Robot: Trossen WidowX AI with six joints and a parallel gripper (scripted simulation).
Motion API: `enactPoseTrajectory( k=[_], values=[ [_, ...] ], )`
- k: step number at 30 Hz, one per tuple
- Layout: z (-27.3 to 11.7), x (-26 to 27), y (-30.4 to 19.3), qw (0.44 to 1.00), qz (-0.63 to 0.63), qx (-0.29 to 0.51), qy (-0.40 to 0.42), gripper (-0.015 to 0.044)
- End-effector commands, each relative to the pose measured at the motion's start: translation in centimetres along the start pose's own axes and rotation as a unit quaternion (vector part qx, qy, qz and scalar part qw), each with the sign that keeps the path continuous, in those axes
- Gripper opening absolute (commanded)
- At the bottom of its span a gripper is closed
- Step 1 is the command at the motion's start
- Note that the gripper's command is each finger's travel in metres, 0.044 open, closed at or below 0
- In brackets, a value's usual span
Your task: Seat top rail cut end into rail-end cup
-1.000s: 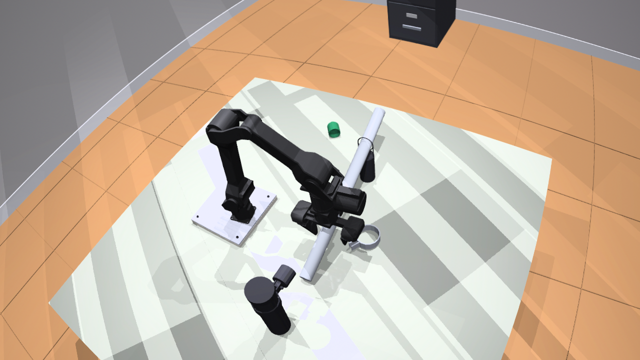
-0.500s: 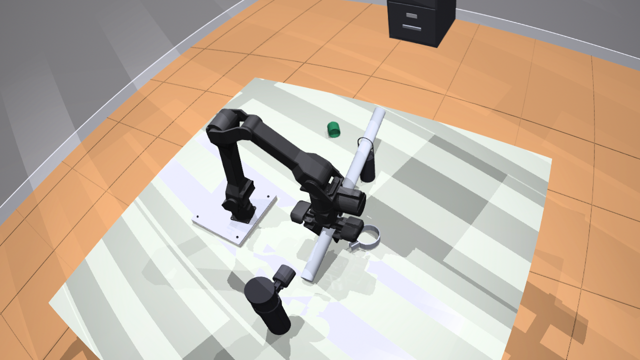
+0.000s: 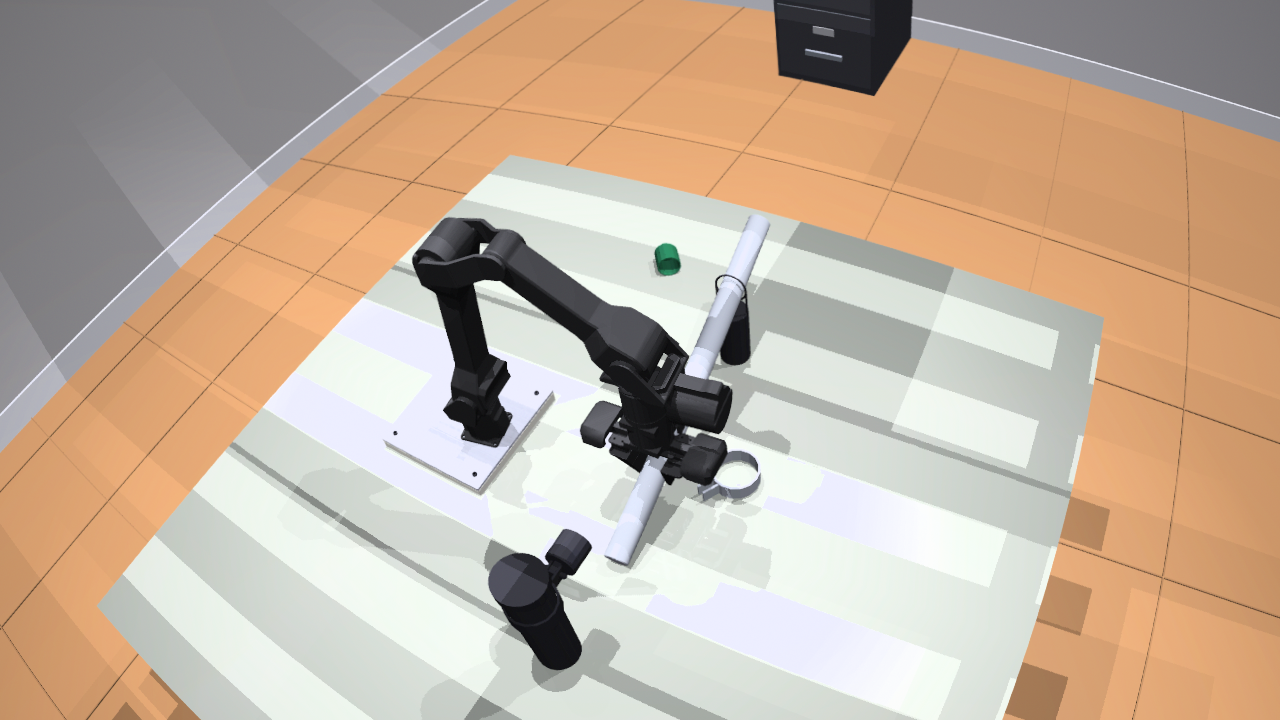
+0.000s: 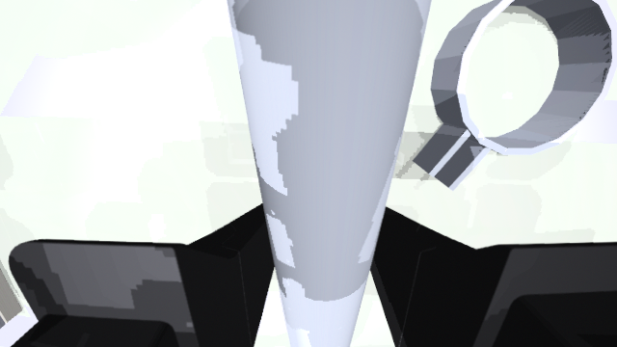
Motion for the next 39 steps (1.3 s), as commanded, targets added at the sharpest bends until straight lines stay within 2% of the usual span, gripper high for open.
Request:
enactPoseTrajectory(
  k=[1, 19, 39],
  values=[
    [-0.5, 0.0, 0.0, 1.0, -0.002, -0.001, -0.001, 0.0],
    [-7.9, 0.4, 0.4, 0.99, 0.006, 0.14, 0.016, 0.0],
    [-7.4, 0.4, 0.5, 0.991, 0.005, 0.133, 0.025, 0.0]
  ],
)
Point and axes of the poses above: the point midway between the two fingers, 35 mm back from their tips, its own z axis out along the fingers, its own x axis across the jaws, y = z × x, the point moved 9 cm from there along -z, back along the fingers, and after that the axes turned 7 degrees about -z, right-handed, at the moved point
